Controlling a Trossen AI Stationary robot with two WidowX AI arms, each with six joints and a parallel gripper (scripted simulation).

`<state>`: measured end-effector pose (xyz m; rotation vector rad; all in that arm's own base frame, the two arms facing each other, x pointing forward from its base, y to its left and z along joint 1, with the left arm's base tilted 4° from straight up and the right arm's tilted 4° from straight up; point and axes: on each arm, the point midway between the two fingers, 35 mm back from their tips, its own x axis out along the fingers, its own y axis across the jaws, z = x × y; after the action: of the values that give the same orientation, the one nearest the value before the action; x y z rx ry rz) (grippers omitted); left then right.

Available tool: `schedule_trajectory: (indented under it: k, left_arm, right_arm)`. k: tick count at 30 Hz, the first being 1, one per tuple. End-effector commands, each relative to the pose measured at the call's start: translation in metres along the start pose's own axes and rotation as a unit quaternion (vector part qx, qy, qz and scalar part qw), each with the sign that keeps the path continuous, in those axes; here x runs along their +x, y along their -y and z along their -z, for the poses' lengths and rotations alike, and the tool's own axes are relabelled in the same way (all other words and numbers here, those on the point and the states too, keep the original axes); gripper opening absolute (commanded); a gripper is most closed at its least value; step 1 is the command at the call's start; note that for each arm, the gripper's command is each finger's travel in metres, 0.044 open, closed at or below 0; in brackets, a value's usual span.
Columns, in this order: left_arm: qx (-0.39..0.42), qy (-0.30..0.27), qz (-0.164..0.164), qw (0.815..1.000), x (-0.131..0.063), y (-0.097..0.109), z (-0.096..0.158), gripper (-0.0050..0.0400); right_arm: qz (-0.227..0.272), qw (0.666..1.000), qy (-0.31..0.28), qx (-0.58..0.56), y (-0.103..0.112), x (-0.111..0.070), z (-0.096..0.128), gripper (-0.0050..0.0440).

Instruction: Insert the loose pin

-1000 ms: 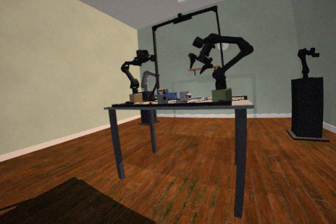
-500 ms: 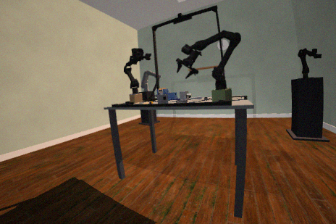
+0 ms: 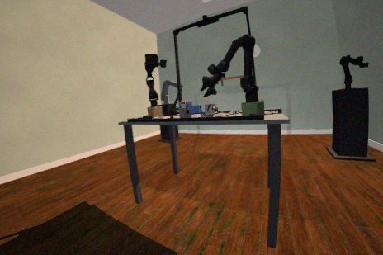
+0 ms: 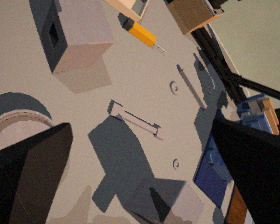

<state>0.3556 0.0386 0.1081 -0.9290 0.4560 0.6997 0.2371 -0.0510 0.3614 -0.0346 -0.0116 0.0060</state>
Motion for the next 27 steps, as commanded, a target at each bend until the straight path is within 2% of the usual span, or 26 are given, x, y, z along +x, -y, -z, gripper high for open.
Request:
schedule_trajectory:
  k: [1,3,4,6,10,18,20,22,23,24,27]
  left_arm:
    - [0.085,0.008,0.018,0.996,0.016,0.009,0.036,0.0400]
    - [0.085,0.008,0.018,0.996,0.016,0.009,0.036,0.0400]
    - [0.100,0.017,0.034,0.994,0.018,0.016,0.043,0.0400]
    - [0.162,0.025,0.046,0.985,0.025,0.020,0.071,0.0400]
    - [0.236,0.044,0.073,0.968,0.030,0.026,0.109,0.0400]
    - [0.363,0.087,0.123,0.920,0.024,0.023,0.183,0.0400]
    - [0.363,0.087,0.123,0.920,0.024,0.023,0.183,0.0400]
    - [0.384,0.103,0.142,0.907,0.019,0.022,0.199,0.0400]
    - [0.404,0.113,0.141,0.897,0.020,0.017,0.206,0.0400]
    - [0.424,0.126,0.120,0.889,0.032,0.009,0.199,0.0400]
    - [0.452,0.138,0.126,0.872,0.029,0.002,0.212,0.0400]
  right_arm:
    - [-0.001,1.000,0.001,-0.006,-0.001,-0.015,-0.007,0.0400]
    - [-0.001,1.000,0.001,-0.006,-0.001,-0.015,-0.007,0.0400]
    - [0.000,1.000,0.001,-0.006,-0.001,-0.019,-0.008,0.0400]
    - [0.000,1.000,-0.002,-0.005,-0.002,-0.029,-0.010,0.0400]
    - [0.001,1.000,-0.005,-0.004,-0.006,-0.042,-0.012,0.0400]
    - [0.003,1.000,-0.010,0.000,-0.020,-0.065,-0.014,0.0400]
    - [0.003,1.000,-0.010,0.000,-0.020,-0.065,-0.014,0.0400]
    - [0.004,1.000,-0.011,0.001,-0.024,-0.070,-0.015,0.0400]
    - [0.004,1.000,-0.010,-0.002,-0.028,-0.073,-0.017,0.0400]
    - [0.003,1.000,-0.006,-0.014,-0.030,-0.075,-0.022,0.0400]
    - [0.003,1.000,-0.006,-0.016,-0.036,-0.079,-0.023,0.0400]
